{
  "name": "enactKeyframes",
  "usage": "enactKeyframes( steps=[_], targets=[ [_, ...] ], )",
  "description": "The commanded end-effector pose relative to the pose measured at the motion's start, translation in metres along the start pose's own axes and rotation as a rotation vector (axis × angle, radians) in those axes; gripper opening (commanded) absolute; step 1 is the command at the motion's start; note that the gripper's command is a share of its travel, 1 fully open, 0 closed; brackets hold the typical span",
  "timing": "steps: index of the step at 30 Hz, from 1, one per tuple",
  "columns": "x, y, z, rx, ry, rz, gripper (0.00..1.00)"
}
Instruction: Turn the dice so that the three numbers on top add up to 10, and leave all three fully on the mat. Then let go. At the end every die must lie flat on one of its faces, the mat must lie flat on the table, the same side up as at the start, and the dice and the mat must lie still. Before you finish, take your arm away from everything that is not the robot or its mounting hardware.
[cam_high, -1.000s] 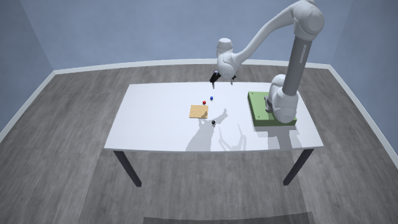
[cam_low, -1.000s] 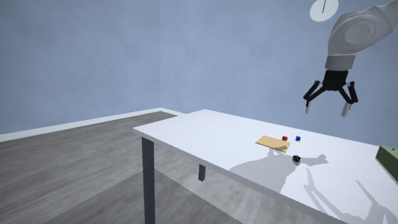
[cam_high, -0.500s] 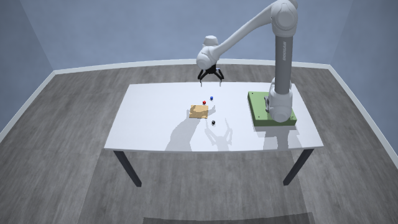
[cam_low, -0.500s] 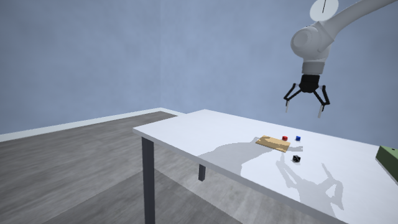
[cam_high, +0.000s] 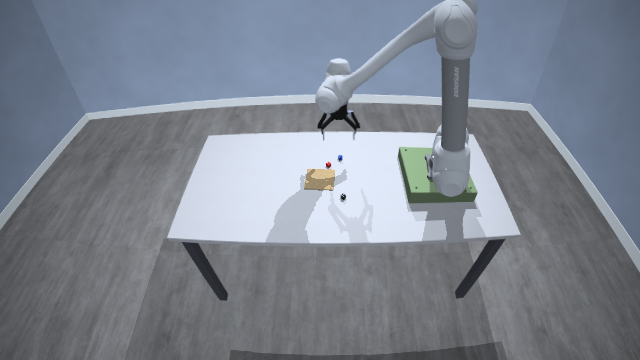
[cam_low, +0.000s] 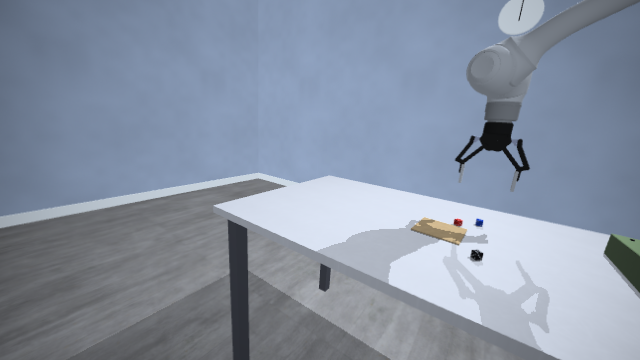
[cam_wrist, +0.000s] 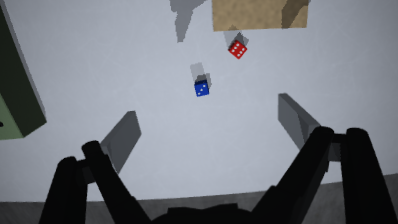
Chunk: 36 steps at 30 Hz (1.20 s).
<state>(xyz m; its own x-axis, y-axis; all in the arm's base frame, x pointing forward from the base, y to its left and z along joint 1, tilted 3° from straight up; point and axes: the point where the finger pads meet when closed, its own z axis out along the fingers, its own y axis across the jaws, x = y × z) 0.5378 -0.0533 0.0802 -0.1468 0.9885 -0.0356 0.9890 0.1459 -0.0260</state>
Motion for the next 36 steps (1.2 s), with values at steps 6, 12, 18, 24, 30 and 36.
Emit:
enactKeyframes(
  steps=[6, 12, 18, 24, 30, 36],
  targets=[
    [0.000, 0.000, 0.036, 0.000, -0.001, 0.001, 1.00],
    [0.000, 0.001, 0.074, 0.000, -0.001, 0.001, 1.00],
    [-0.001, 0.001, 0.087, 0.000, -0.001, 0.001, 1.00],
    [-0.001, 0.001, 0.087, 0.000, -0.001, 0.001, 1.00],
    [-0.001, 0.001, 0.087, 0.000, -0.001, 0.001, 1.00],
    [-0.001, 0.001, 0.087, 0.000, -0.001, 0.001, 1.00]
  ],
)
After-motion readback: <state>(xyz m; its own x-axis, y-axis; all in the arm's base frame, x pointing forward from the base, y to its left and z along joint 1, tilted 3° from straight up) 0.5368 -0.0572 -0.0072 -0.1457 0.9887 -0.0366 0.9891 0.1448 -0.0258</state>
